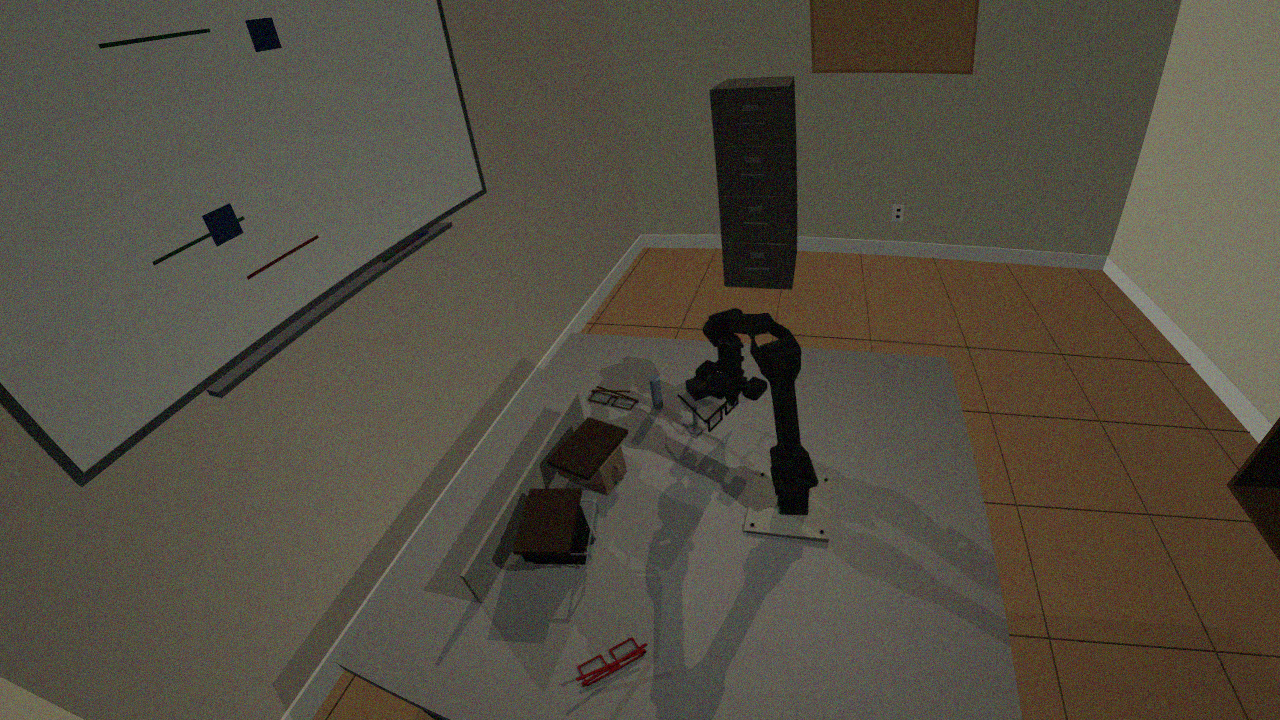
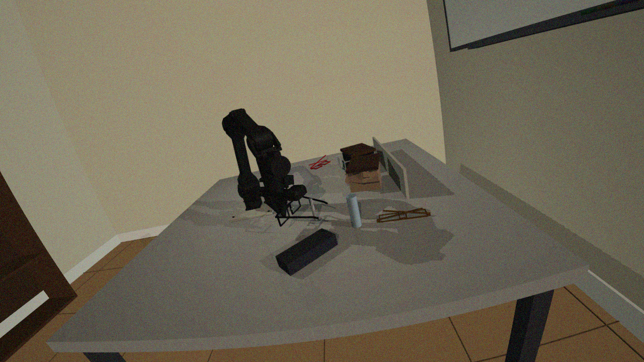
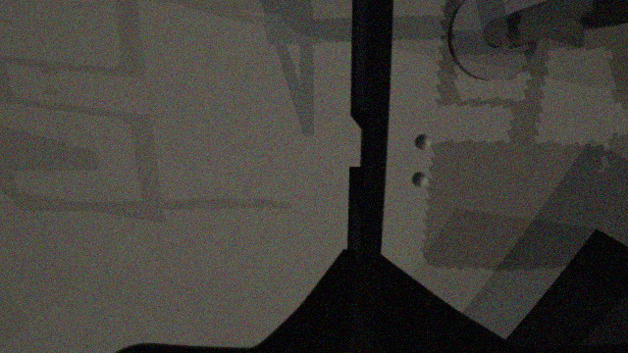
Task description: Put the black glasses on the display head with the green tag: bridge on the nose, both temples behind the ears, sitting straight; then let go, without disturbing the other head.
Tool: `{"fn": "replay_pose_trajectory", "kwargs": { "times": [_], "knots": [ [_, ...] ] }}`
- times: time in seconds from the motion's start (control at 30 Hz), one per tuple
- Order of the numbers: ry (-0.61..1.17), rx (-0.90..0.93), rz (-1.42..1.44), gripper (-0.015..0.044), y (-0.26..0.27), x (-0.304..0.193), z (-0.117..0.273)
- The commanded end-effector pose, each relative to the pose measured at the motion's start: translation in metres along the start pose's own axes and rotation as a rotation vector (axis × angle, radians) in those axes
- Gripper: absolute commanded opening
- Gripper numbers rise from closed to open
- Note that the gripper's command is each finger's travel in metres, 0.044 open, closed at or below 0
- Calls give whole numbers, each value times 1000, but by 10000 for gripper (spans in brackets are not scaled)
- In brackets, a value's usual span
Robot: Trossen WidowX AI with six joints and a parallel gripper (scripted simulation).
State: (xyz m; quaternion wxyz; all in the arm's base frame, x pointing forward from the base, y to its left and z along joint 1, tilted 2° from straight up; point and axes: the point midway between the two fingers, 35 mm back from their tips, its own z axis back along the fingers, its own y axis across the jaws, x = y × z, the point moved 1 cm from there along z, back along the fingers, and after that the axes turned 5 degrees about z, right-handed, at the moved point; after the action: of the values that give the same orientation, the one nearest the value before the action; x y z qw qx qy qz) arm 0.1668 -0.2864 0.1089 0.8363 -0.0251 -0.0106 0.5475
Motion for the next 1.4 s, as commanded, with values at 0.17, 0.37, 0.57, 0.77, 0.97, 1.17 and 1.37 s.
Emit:
{"fn": "replay_pose_trajectory", "kwargs": {
  "times": [0.17, 0.37, 0.57, 0.77, 0.97, 1.17, 1.37],
  "knots": [
    [2, -2, 1, 0, 4, -8, 0],
    [2, -2, 1, 0, 6, -12, 0],
    [3, -1, 1, 0, 8, -16, 0],
    [3, -1, 1, 0, 9, -21, 0],
    [3, -1, 1, 0, 10, -25, 0],
    [3, -1, 1, 0, 10, -24, 0],
    [3, -1, 1, 0, 10, -23, 0]
  ]
}}
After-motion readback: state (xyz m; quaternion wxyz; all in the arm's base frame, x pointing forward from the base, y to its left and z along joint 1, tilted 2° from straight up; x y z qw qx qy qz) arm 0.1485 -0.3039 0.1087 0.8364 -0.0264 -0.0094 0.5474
